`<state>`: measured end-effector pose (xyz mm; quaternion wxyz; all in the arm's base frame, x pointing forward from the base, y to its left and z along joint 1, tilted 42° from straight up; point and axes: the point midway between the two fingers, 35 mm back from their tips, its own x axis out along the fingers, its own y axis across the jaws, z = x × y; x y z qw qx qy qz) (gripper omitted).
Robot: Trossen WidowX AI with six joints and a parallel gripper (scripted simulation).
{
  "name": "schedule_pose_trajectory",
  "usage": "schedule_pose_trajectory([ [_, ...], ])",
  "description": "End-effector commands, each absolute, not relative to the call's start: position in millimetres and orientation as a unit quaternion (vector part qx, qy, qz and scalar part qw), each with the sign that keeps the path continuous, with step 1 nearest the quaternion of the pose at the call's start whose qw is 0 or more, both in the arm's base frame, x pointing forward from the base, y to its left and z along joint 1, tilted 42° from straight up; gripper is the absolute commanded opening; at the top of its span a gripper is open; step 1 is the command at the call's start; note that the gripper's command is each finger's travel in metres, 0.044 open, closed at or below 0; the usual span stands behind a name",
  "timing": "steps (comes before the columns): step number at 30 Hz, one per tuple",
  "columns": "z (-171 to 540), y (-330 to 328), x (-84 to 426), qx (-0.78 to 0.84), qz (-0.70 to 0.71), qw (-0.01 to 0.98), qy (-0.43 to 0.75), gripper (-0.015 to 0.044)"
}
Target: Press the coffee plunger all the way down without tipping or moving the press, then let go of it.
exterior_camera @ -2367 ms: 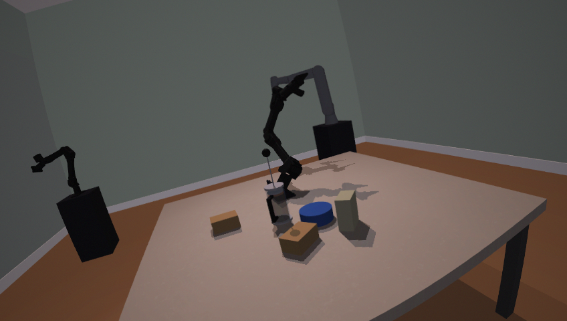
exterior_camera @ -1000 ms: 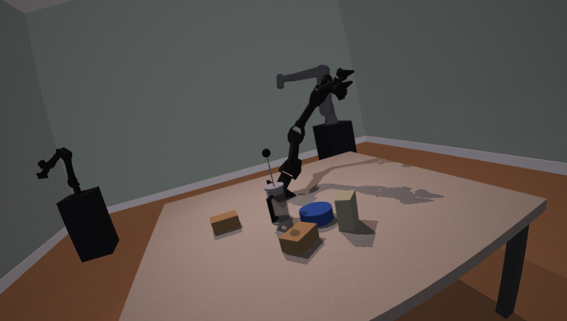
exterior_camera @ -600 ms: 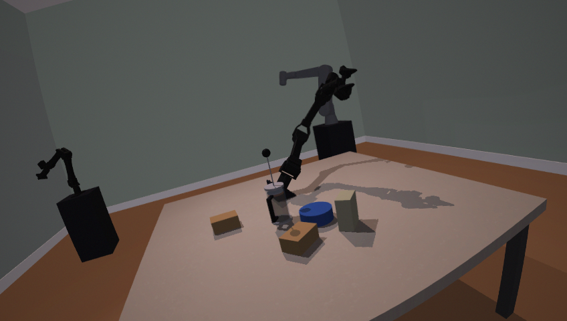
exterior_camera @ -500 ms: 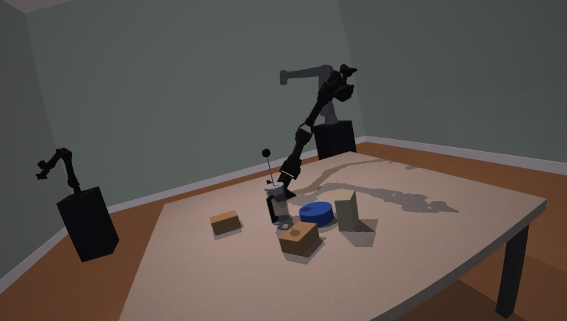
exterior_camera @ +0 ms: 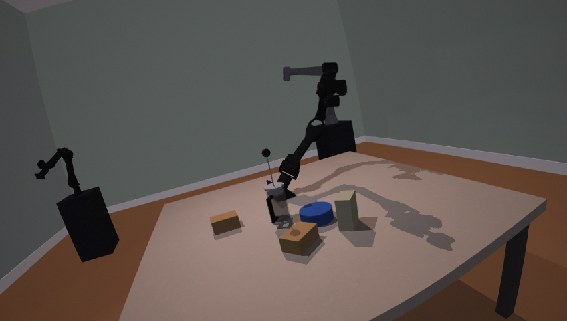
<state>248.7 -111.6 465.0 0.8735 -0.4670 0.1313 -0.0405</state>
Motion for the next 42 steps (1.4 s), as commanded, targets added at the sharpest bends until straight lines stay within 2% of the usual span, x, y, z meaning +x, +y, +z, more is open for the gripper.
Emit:
schedule_pose_trajectory([
  [1, 409, -156, 265, -0.35, -0.031, 0.914, 0.203, 0.044],
  [10, 289, -238, 249, 0.001, -0.051, 0.953, 0.3, 0.044],
  [18, 191, -279, 195, 0.372, -0.094, 0.875, 0.296, 0.044],
  [31, 146, -241, 192, 0.381, -0.096, 0.871, 0.294, 0.044],
  [42, 140, -240, 200, 0.381, -0.096, 0.871, 0.295, 0.044],
])
